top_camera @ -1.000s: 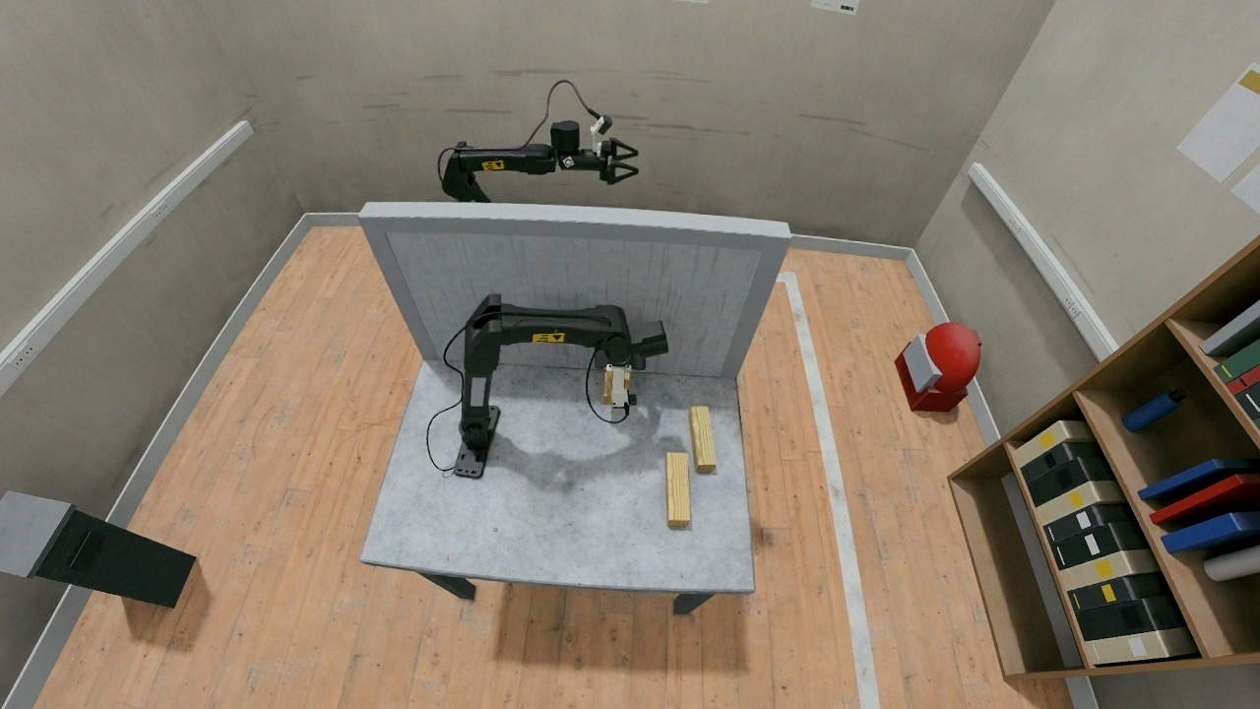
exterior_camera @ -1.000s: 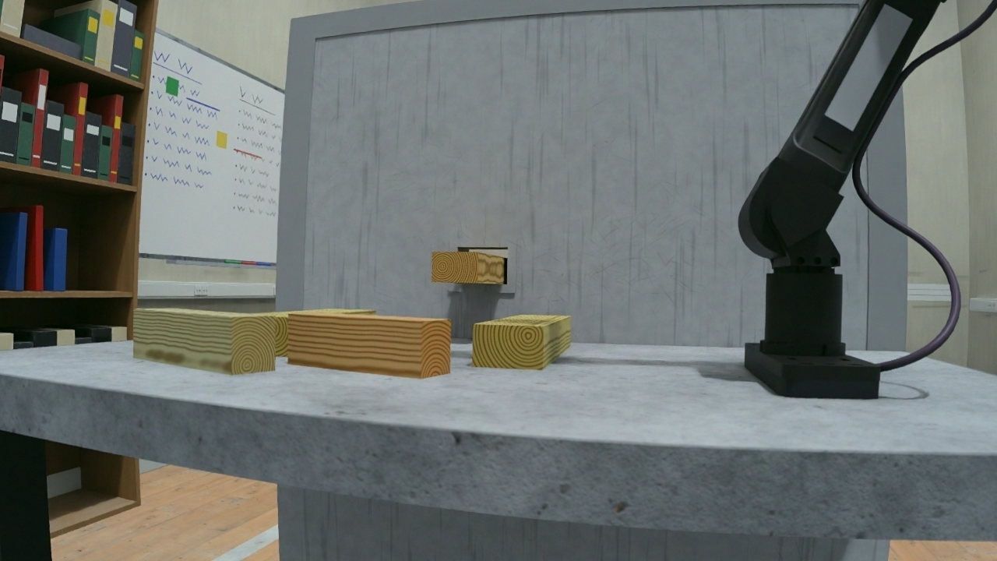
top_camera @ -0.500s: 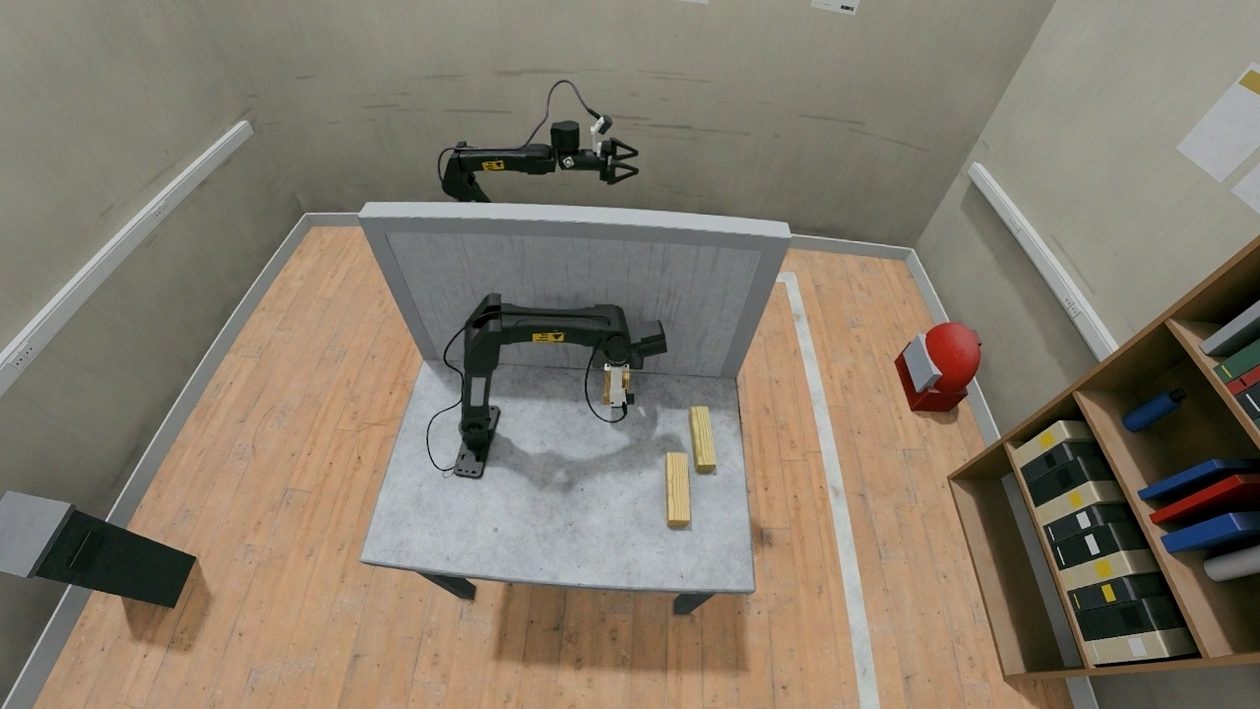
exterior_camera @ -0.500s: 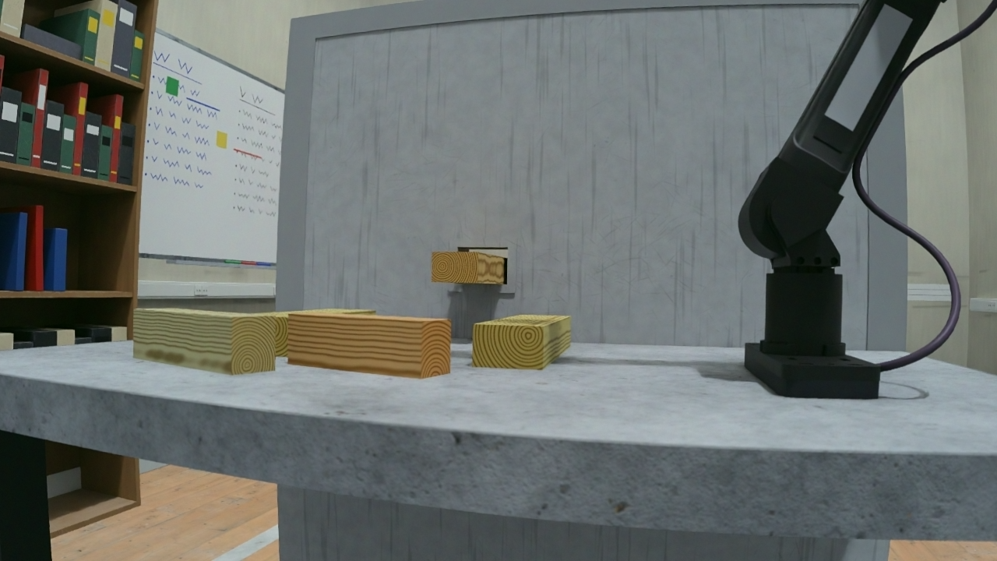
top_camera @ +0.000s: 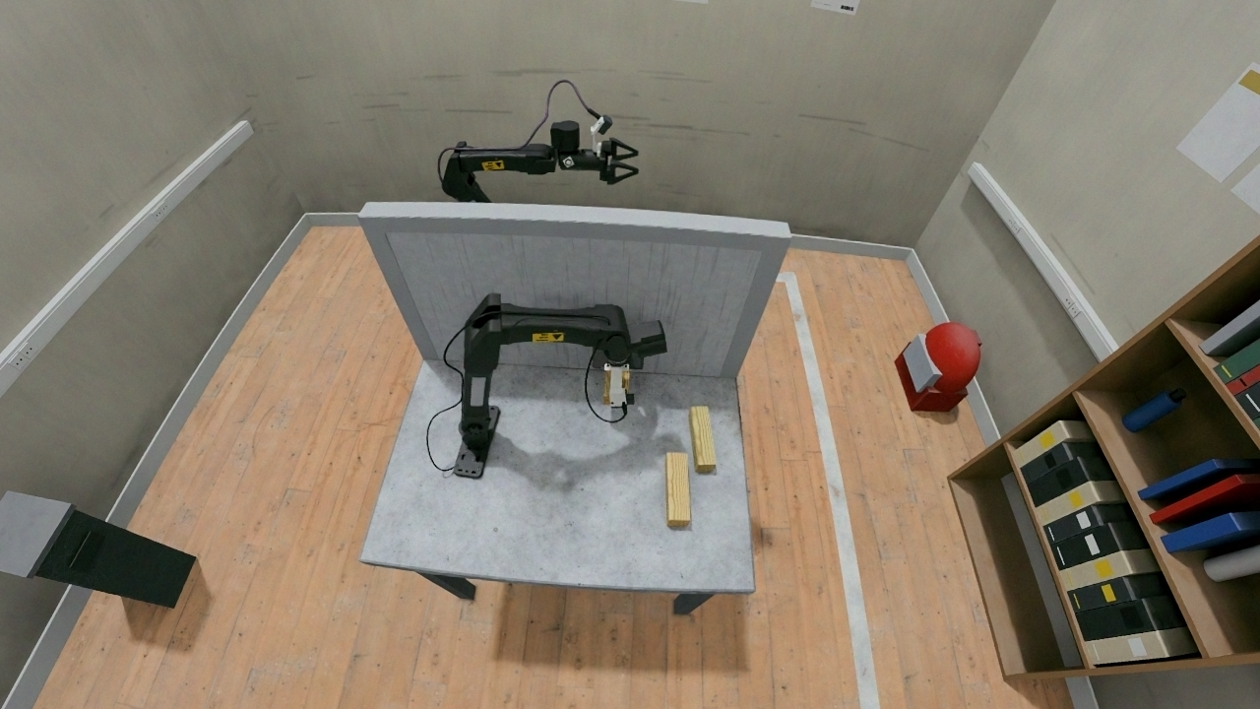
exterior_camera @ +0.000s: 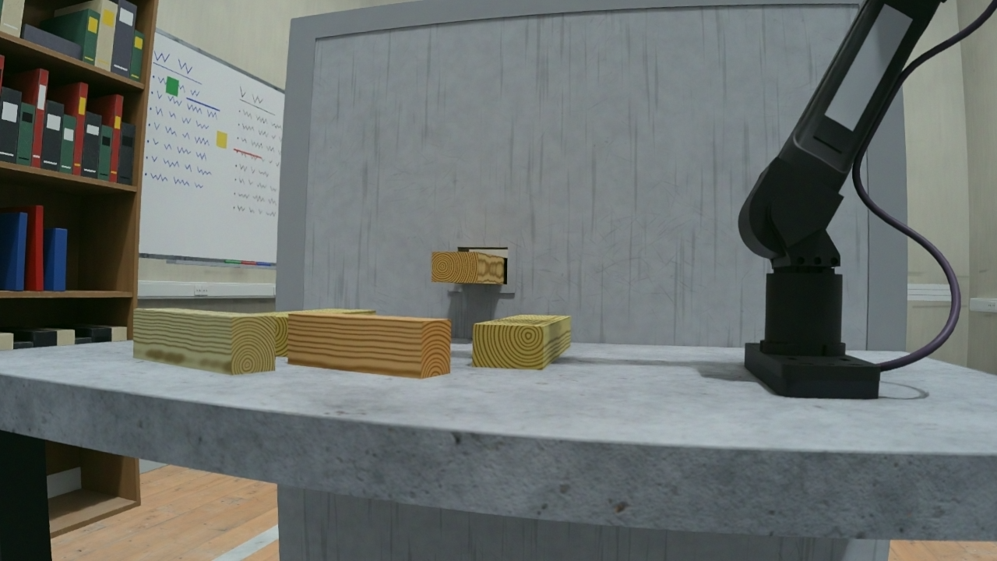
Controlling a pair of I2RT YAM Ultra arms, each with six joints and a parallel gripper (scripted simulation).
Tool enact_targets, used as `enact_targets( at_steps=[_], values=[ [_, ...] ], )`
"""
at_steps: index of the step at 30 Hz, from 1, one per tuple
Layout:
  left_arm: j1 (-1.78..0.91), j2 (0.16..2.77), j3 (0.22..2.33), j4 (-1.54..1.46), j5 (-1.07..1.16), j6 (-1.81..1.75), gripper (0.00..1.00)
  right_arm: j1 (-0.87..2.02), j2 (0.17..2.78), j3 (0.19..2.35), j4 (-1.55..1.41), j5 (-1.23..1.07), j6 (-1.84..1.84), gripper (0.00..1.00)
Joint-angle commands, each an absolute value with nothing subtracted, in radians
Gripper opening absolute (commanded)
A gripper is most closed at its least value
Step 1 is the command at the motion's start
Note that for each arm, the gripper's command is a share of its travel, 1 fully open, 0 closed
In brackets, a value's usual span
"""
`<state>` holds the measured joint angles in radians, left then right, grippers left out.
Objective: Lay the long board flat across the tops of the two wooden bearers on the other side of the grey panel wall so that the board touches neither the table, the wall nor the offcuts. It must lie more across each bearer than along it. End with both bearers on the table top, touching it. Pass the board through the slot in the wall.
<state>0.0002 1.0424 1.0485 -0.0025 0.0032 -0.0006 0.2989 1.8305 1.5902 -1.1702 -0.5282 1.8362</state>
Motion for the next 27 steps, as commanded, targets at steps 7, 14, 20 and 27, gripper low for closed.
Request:
enact_targets(
  at_steps=[7,14,20,27],
  values=[
    [-0.008,1.012,1.056,-0.007,-0.001,0.009,1.00,0.296,1.812,1.606,-1.190,-0.529,1.830,0.75],
    [-0.008,1.012,1.056,-0.007,-0.001,0.009,1.00,0.162,1.840,1.544,-1.232,-0.620,1.627,0.75],
    [-0.008,1.012,1.056,-0.007,-0.001,0.009,1.00,0.060,1.861,1.524,-1.277,-0.660,1.520,0.75],
    [-0.008,1.012,1.056,-0.007,-0.001,0.009,1.00,0.009,1.866,1.518,-1.294,-0.669,1.471,0.75]
  ],
)
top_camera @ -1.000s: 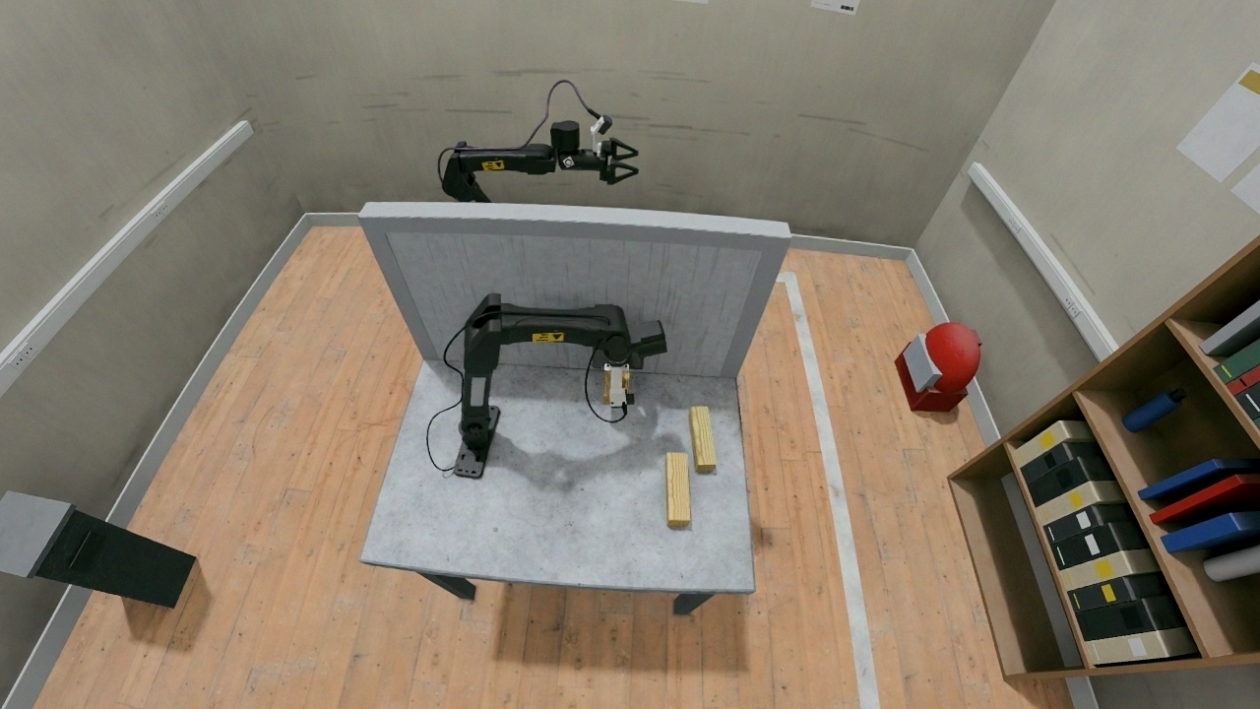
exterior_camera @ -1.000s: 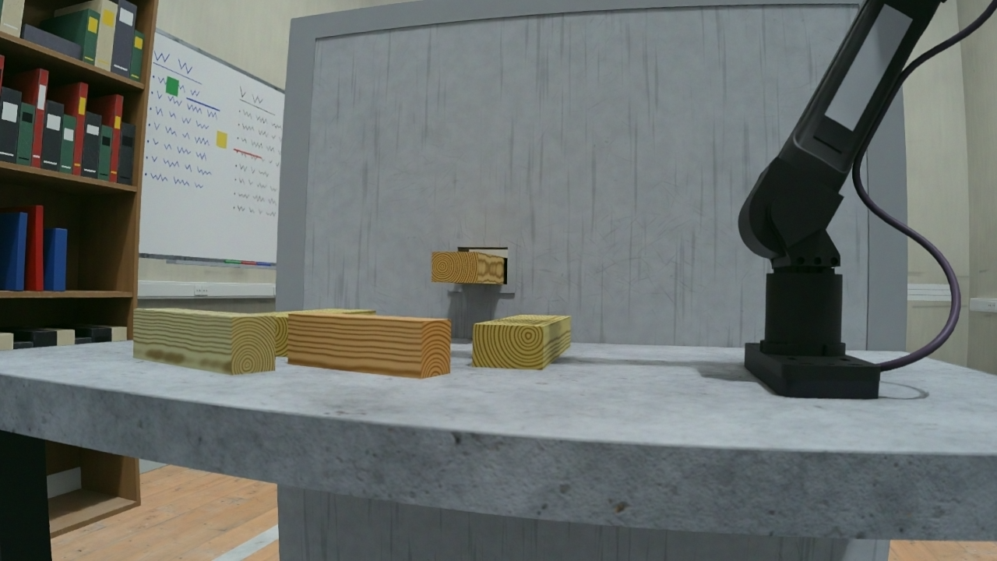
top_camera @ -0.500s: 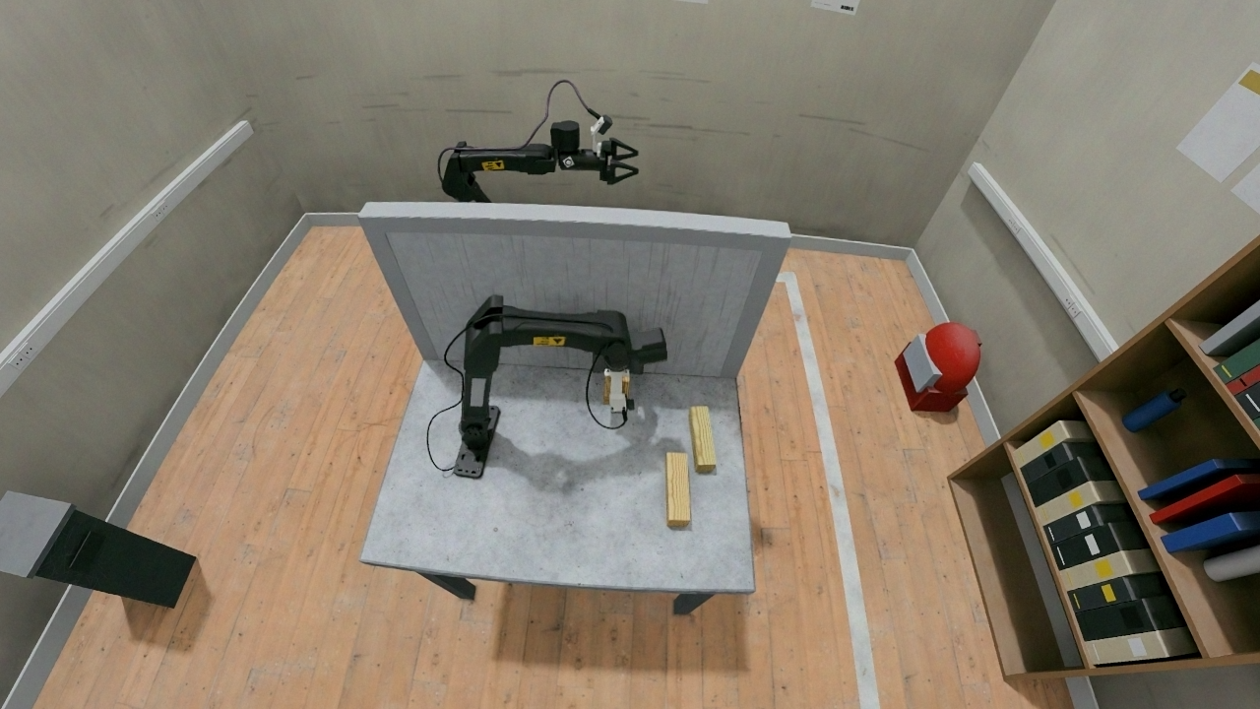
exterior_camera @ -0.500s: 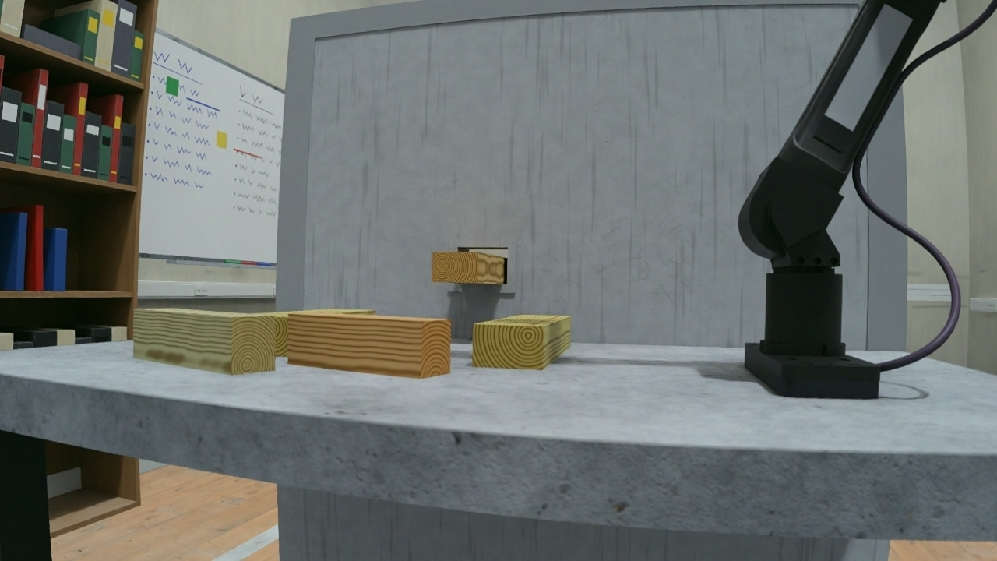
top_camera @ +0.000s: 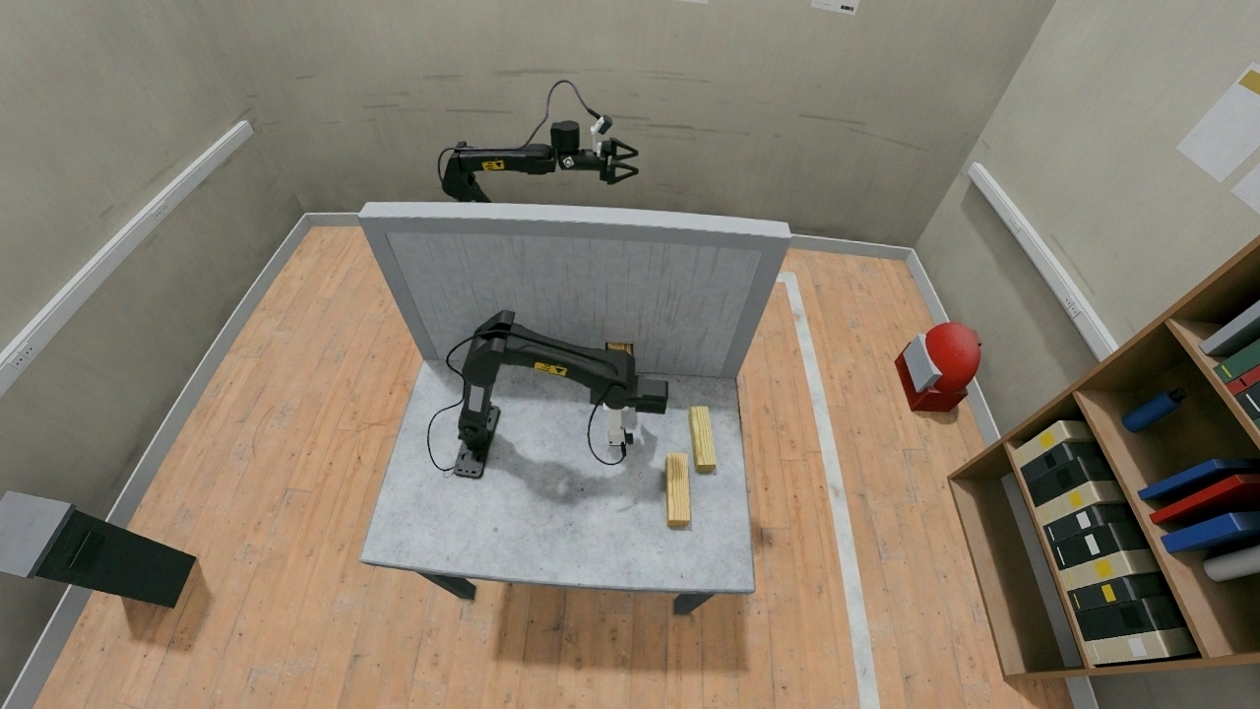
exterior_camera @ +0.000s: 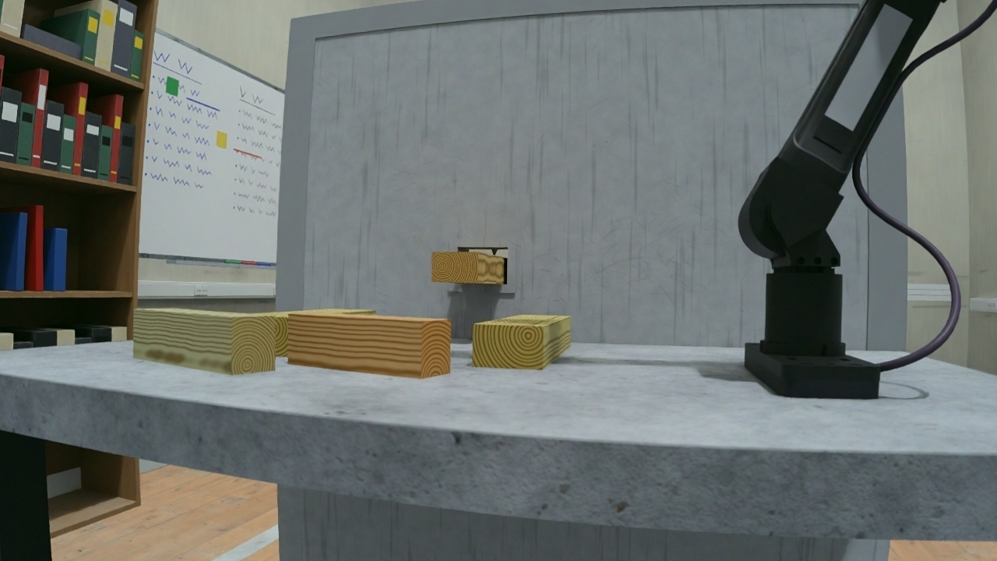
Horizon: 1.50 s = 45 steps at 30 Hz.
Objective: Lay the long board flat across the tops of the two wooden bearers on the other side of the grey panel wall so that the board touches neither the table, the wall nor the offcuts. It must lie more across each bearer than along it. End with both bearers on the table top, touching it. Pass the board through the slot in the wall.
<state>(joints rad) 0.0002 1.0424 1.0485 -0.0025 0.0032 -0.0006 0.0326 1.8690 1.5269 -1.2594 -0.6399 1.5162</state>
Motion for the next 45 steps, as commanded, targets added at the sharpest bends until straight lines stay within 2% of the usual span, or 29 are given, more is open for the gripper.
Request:
enact_targets(
  at_steps=[1,45],
  values=[
    [-0.008,1.012,1.056,-0.007,-0.001,0.009,1.00,0.004,1.879,1.501,-1.297,-0.671,1.469,0.75],
    [-0.008,1.012,1.056,-0.007,-0.001,0.009,1.00,0.097,1.863,1.378,-1.034,-0.662,1.606,0.75]
  ],
)
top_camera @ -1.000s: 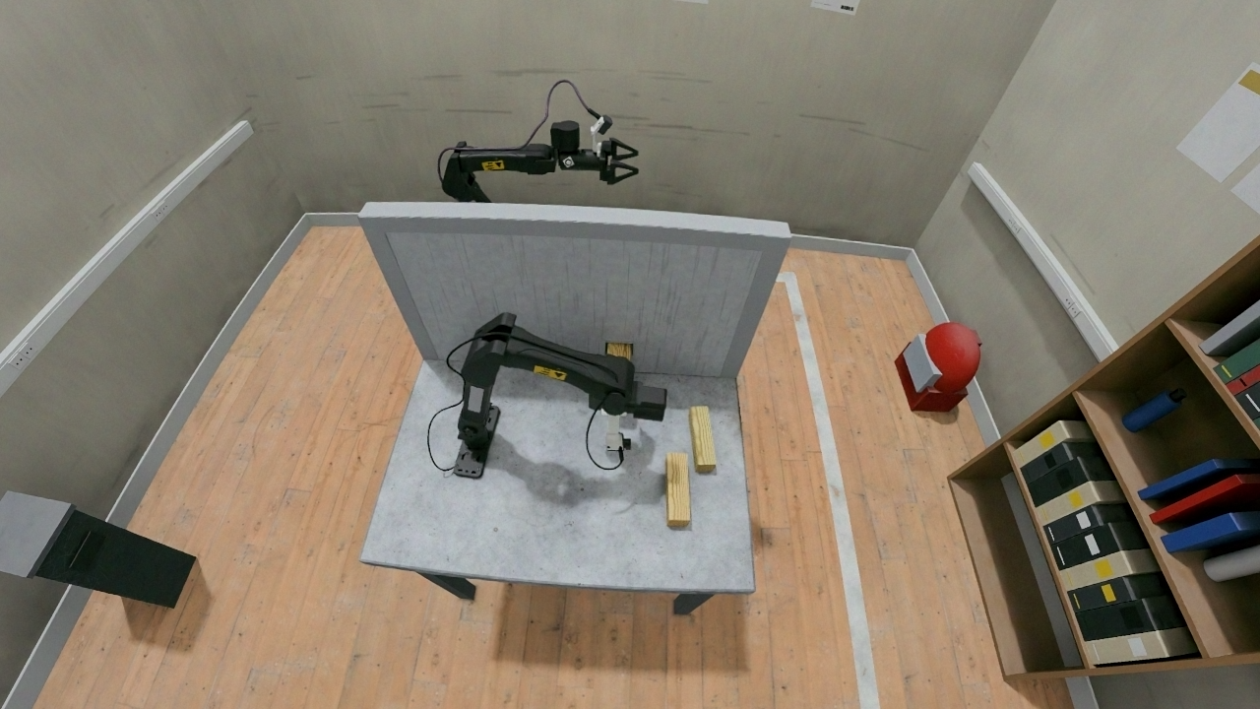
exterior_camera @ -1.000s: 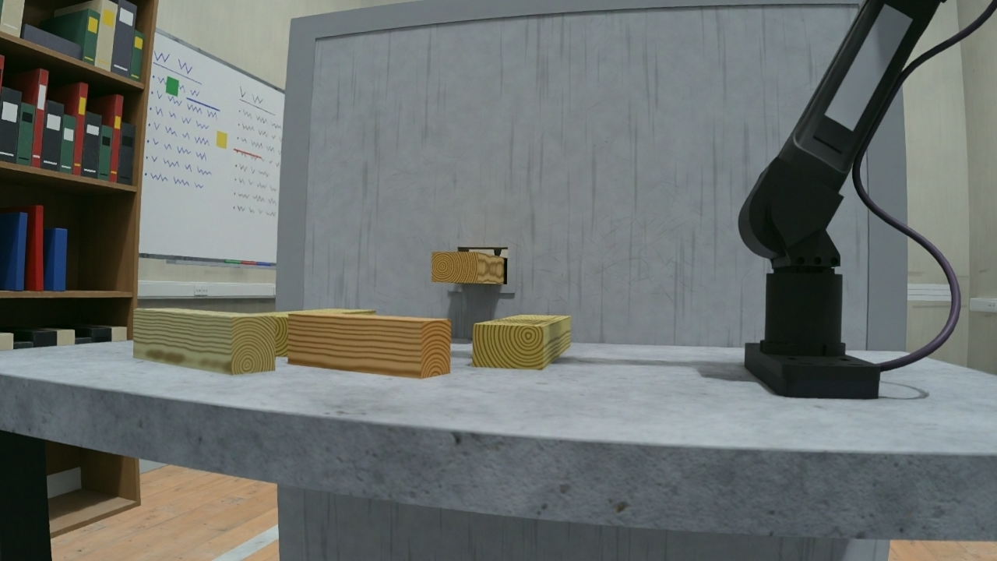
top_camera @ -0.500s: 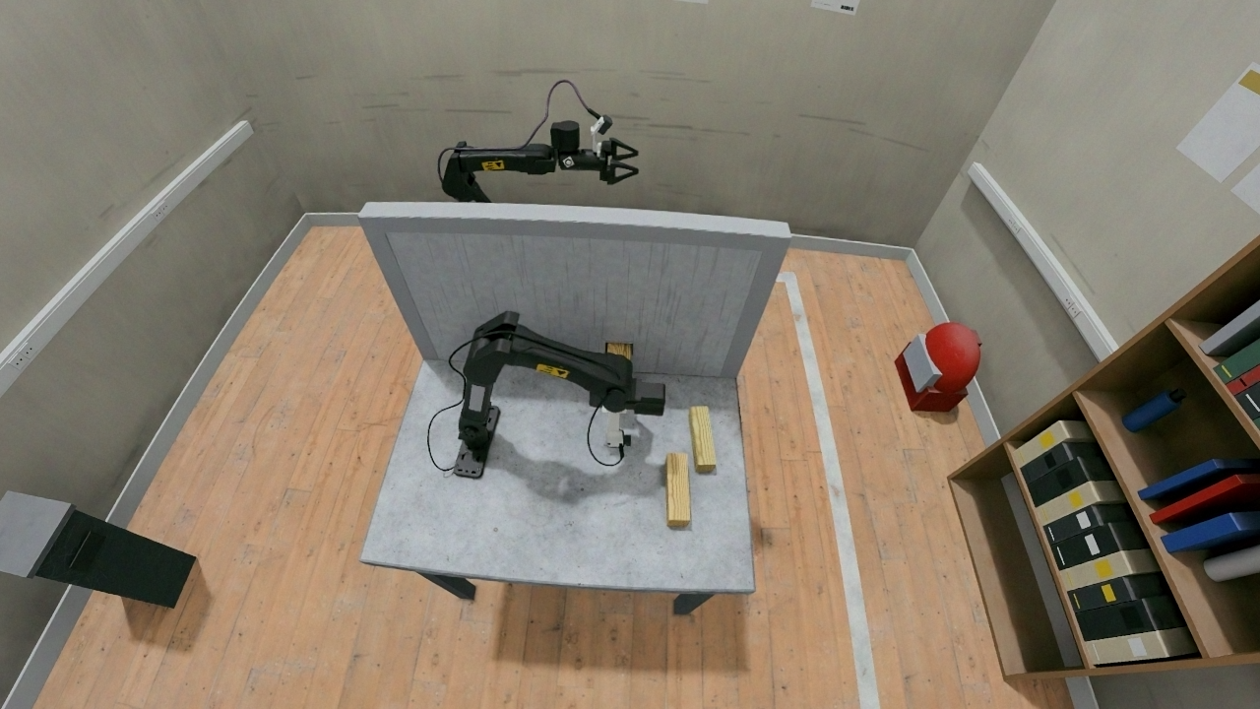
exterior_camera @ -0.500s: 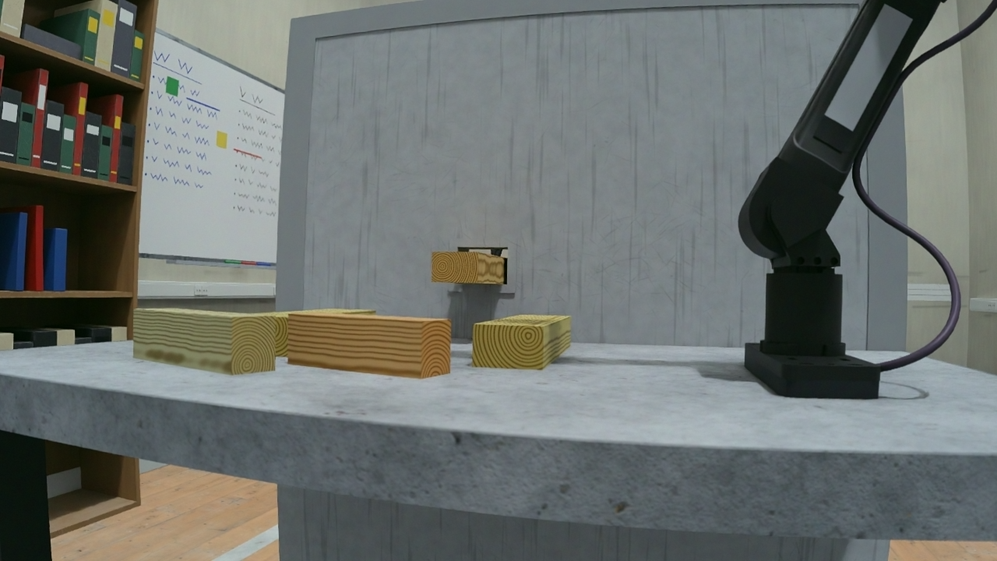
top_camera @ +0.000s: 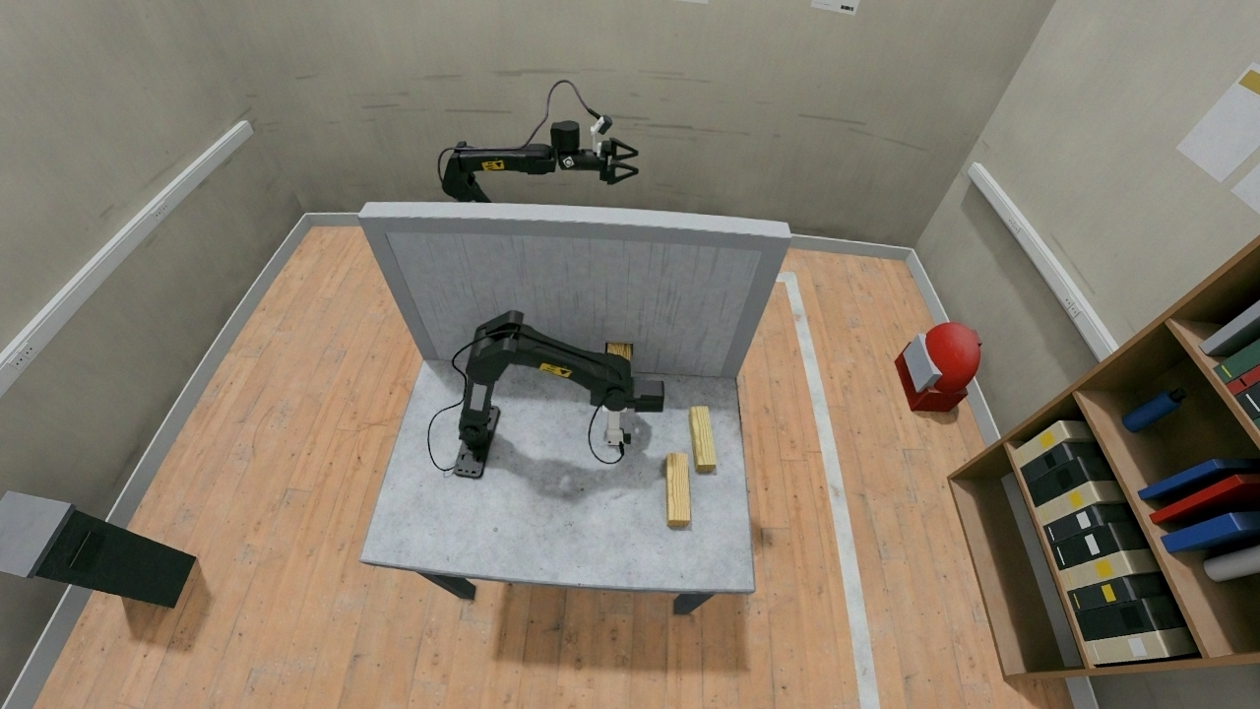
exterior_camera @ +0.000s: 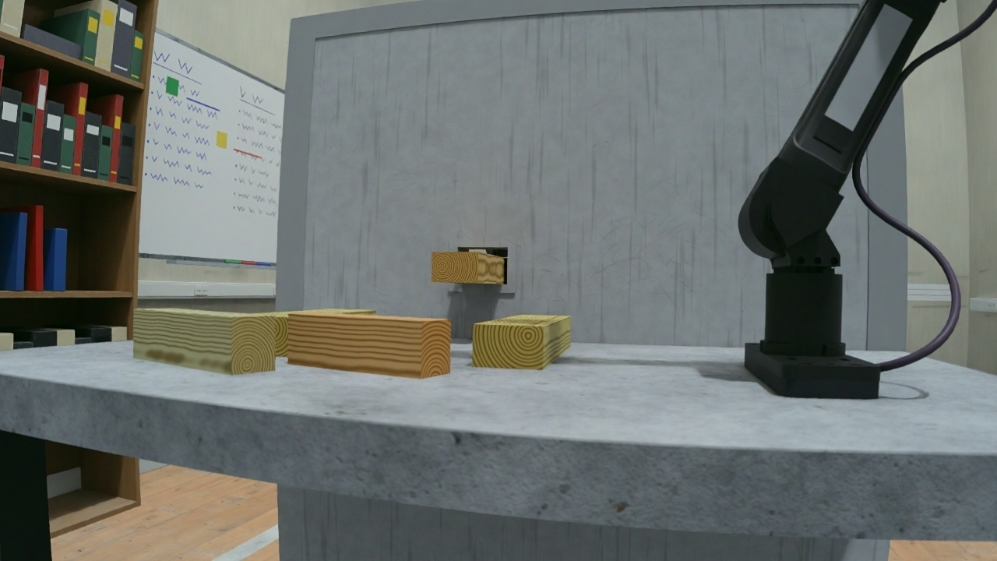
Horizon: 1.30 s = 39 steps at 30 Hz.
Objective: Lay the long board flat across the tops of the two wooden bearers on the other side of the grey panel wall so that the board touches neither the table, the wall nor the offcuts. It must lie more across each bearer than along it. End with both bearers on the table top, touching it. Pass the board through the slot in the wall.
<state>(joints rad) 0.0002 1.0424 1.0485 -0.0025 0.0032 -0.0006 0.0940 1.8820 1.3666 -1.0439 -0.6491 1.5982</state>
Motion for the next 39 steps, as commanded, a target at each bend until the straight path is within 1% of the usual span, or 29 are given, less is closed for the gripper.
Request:
enact_targets(
  at_steps=[1,5,8,9,24,27,29,33,34,39],
  values=[
    [-0.008,1.012,1.056,-0.007,-0.001,0.009,1.00,0.097,1.863,1.378,-1.034,-0.662,1.606,0.75],
    [-0.008,1.012,1.056,-0.007,-0.001,0.009,1.00,0.079,1.894,1.410,-1.060,-0.653,1.592,0.75],
    [-0.008,1.012,1.056,-0.007,-0.001,0.009,1.00,0.089,1.853,1.390,-1.023,-0.649,1.605,0.75],
    [-0.008,1.012,1.056,-0.007,-0.001,0.009,1.00,0.093,1.858,1.392,-1.029,-0.651,1.602,0.00],
    [-0.008,1.012,1.056,-0.007,-0.001,0.009,1.00,0.093,1.859,1.392,-1.036,-0.649,1.604,0.00],
    [-0.008,1.012,1.056,-0.007,-0.001,0.009,1.00,0.120,1.856,1.347,-1.003,-0.657,1.643,0.00],
    [-0.008,1.012,1.056,-0.007,-0.001,0.009,1.00,0.132,1.852,1.378,-0.996,-0.665,1.655,0.00],
    [-0.008,1.012,1.056,-0.007,-0.001,0.009,1.00,0.153,1.849,1.344,-0.984,-0.665,1.679,0.00],
    [-0.008,1.012,1.056,-0.007,-0.001,0.009,1.00,0.153,1.848,1.373,-0.999,-0.664,1.666,0.00],
    [-0.008,1.012,1.056,-0.007,-0.001,0.009,1.00,0.171,1.842,1.370,-0.970,-0.665,1.704,0.00]
  ],
)
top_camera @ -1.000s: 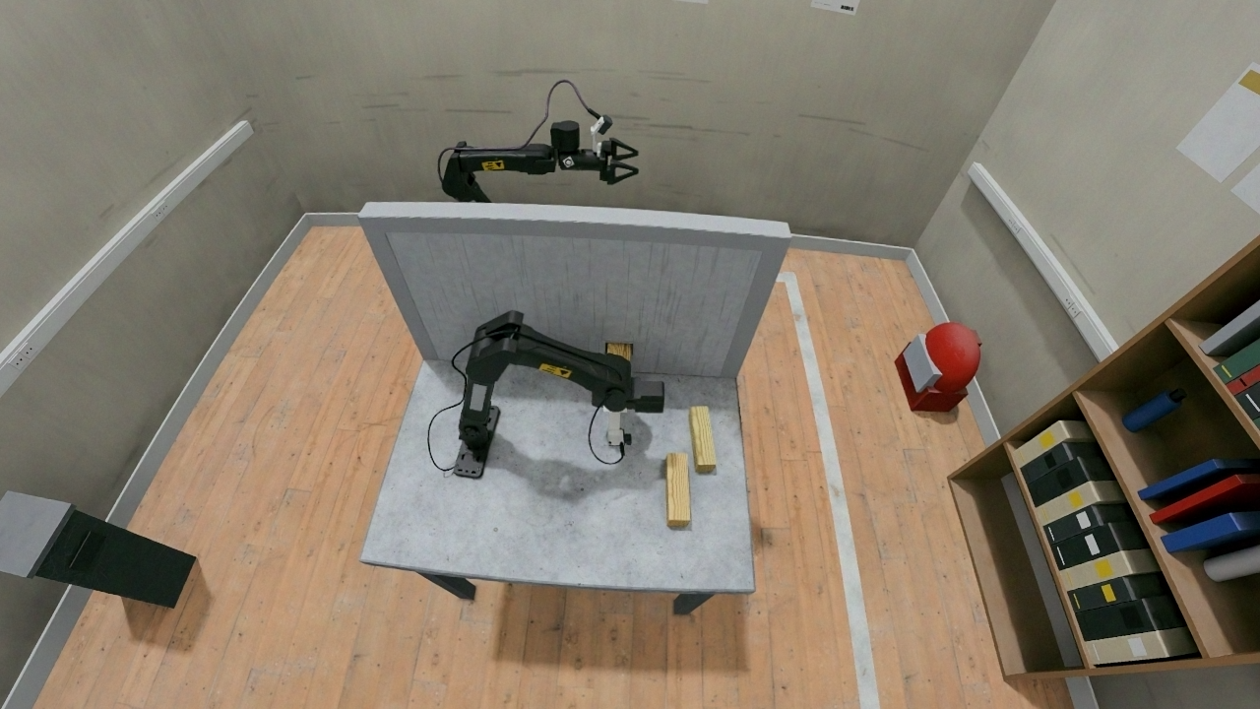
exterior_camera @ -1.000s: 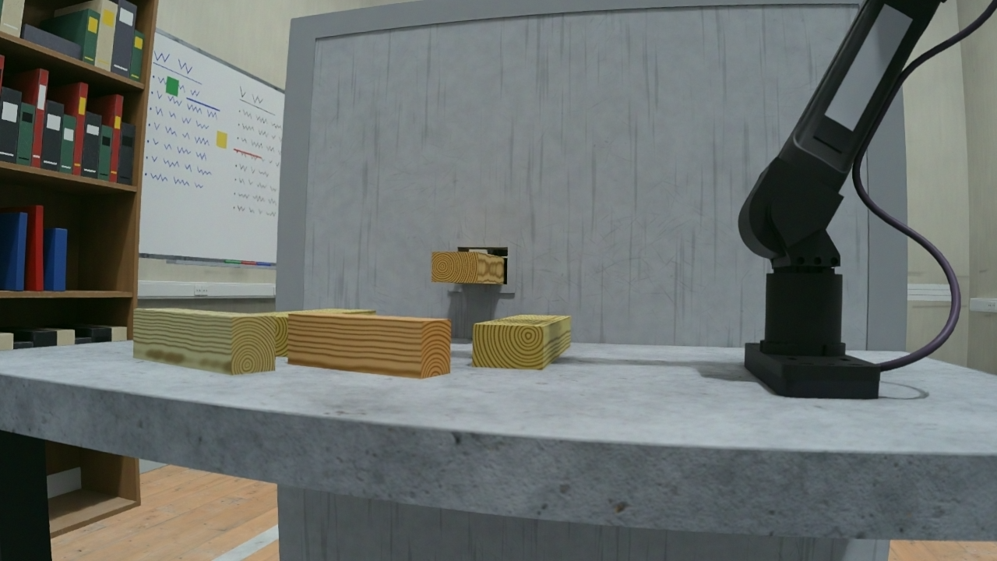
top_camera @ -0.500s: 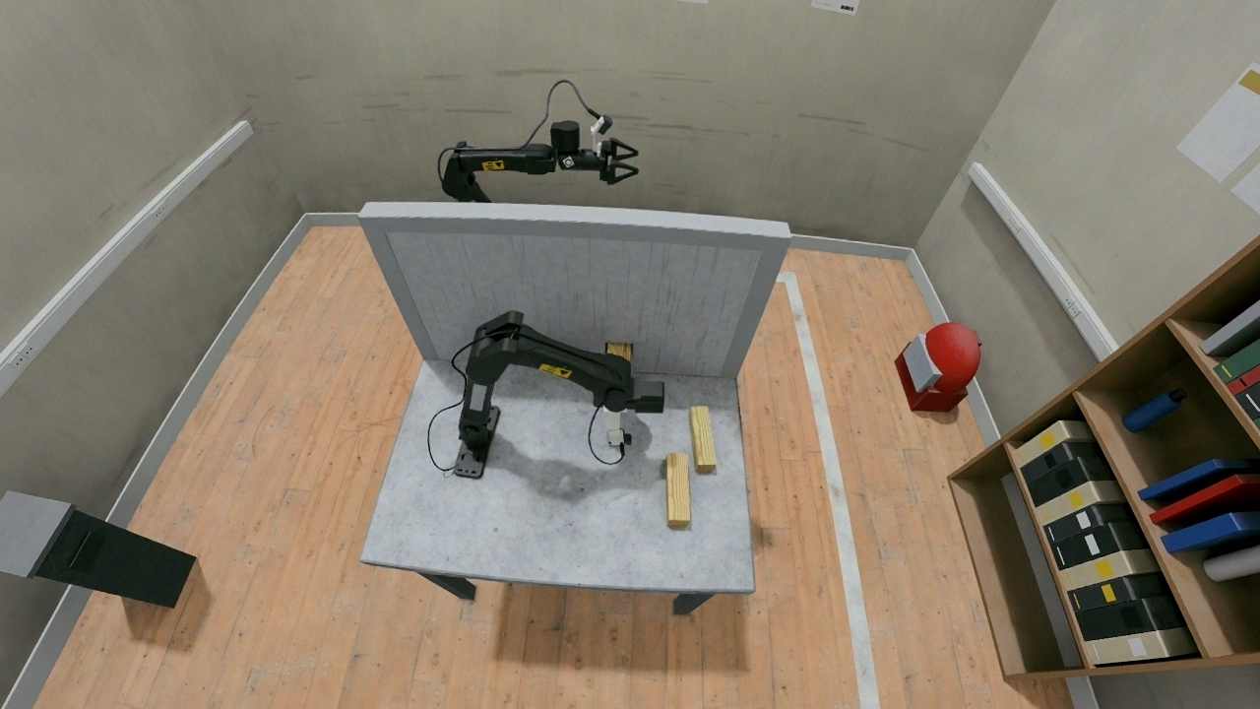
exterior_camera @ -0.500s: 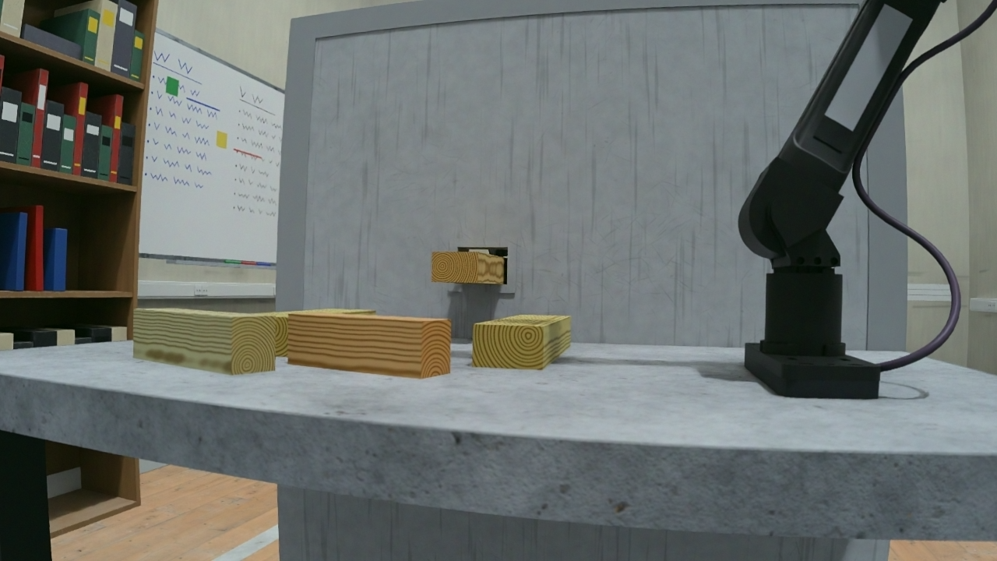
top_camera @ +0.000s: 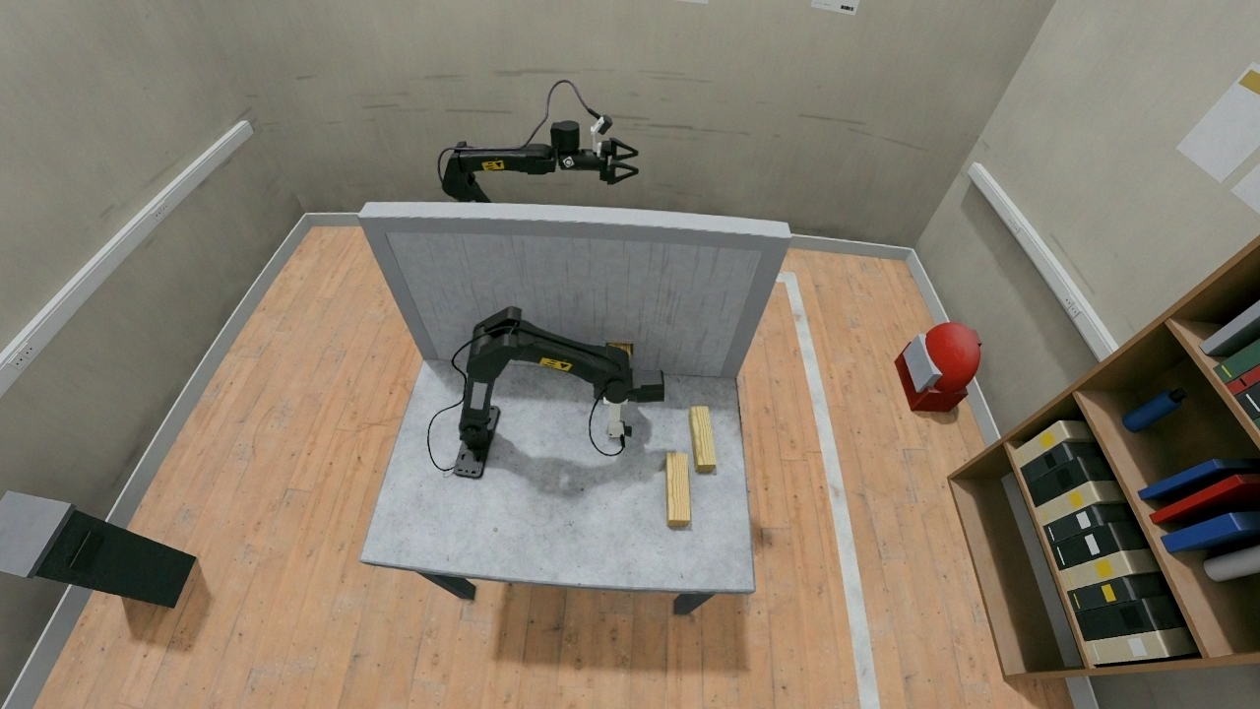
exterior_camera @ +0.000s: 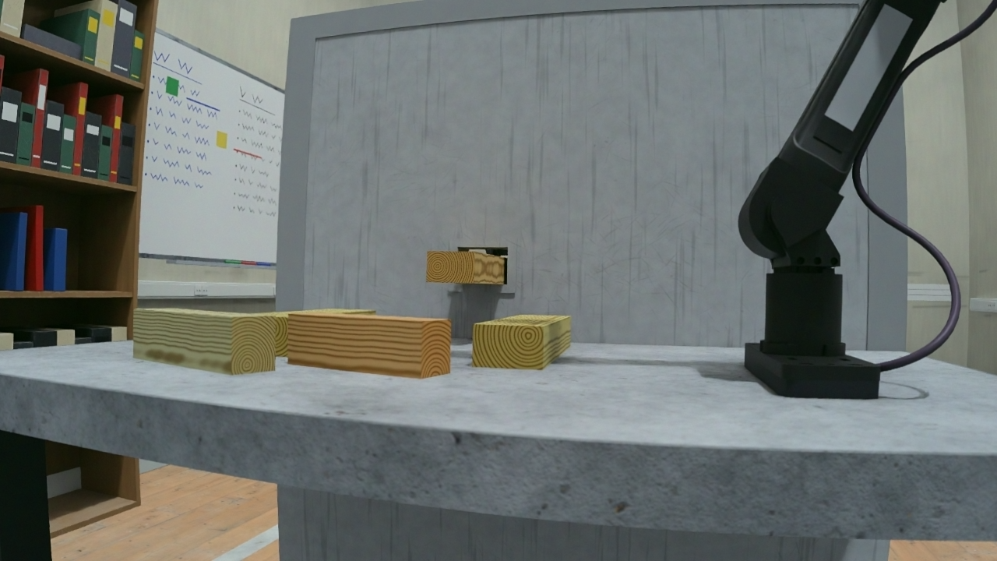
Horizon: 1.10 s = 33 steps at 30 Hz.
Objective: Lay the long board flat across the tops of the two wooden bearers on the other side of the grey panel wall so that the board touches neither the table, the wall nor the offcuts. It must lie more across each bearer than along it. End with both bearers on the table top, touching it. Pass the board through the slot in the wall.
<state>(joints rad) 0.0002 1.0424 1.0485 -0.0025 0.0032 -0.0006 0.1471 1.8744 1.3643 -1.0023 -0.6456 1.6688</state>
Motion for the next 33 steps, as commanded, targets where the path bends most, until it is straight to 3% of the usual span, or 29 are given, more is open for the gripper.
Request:
enact_targets(
  at_steps=[1,33],
  values=[
    [-0.008,1.012,1.056,-0.007,-0.001,0.009,1.00,0.176,1.844,1.365,-0.967,-0.665,1.711,0.00],
    [-0.008,1.012,1.056,-0.007,-0.001,0.009,1.00,0.303,1.848,1.412,-0.870,-0.695,1.875,0.00]
  ],
)
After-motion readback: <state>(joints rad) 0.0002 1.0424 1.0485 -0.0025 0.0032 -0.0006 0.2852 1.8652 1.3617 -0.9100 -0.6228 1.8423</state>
